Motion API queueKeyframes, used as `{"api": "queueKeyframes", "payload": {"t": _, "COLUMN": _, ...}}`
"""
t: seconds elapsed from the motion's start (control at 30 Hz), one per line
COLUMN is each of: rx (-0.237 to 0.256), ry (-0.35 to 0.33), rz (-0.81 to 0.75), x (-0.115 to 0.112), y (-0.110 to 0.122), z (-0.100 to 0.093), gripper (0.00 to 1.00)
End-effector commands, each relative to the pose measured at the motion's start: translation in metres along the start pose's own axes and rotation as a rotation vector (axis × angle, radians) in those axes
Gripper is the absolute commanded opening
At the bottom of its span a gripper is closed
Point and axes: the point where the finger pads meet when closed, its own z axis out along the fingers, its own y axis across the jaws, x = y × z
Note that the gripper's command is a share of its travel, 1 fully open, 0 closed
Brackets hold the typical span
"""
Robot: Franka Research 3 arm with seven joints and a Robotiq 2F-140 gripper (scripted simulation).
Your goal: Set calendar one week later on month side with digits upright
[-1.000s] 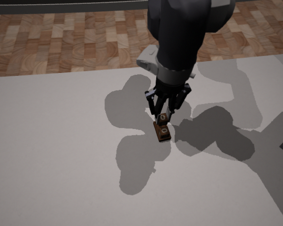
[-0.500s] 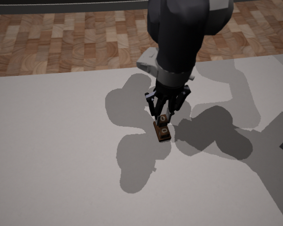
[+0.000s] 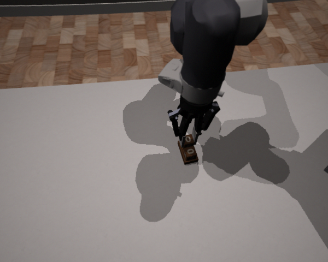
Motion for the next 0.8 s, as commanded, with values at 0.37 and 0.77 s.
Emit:
{"api": "queueKeyframes", "payload": {"t": 0.37, "rx": 0.004, "ry": 0.004, "rz": 0.007, "x": 0.0011, "y": -0.0016, "z": 0.0052, "gripper": 0.17}}
{"api": "queueKeyframes", "payload": {"t": 0.77, "rx": 0.004, "ry": 0.004, "rz": 0.007, "x": 0.0011, "y": -0.0016, "z": 0.0053, "gripper": 0.17}}
